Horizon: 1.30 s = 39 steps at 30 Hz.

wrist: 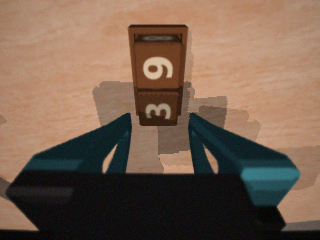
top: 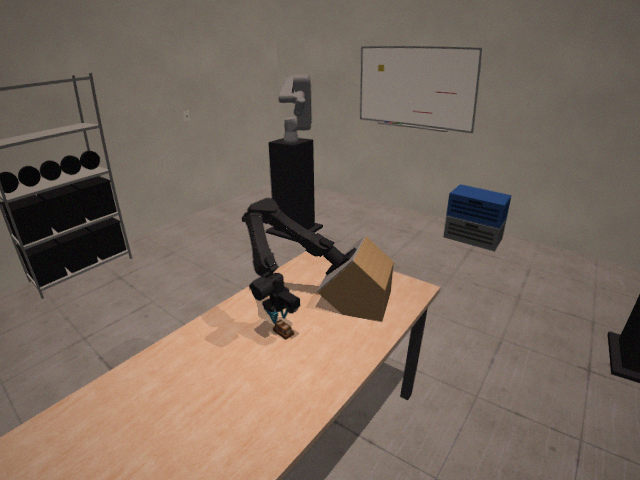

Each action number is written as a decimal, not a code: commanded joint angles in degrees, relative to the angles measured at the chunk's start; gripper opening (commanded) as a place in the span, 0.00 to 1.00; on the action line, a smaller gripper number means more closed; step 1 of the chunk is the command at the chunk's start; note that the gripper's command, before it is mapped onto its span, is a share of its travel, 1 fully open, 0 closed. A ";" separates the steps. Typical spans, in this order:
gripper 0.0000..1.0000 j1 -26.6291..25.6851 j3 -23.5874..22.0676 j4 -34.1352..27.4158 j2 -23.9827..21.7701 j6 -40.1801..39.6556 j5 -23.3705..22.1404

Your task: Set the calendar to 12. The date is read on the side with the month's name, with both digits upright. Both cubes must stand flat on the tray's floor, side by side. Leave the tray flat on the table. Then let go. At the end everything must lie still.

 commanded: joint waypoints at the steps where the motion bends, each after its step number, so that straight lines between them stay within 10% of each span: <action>1: 0.47 0.75 -1.26 0.14 0.59 -0.33 -0.76; 39: 0.47 1.26 -1.48 0.34 0.22 0.59 -0.67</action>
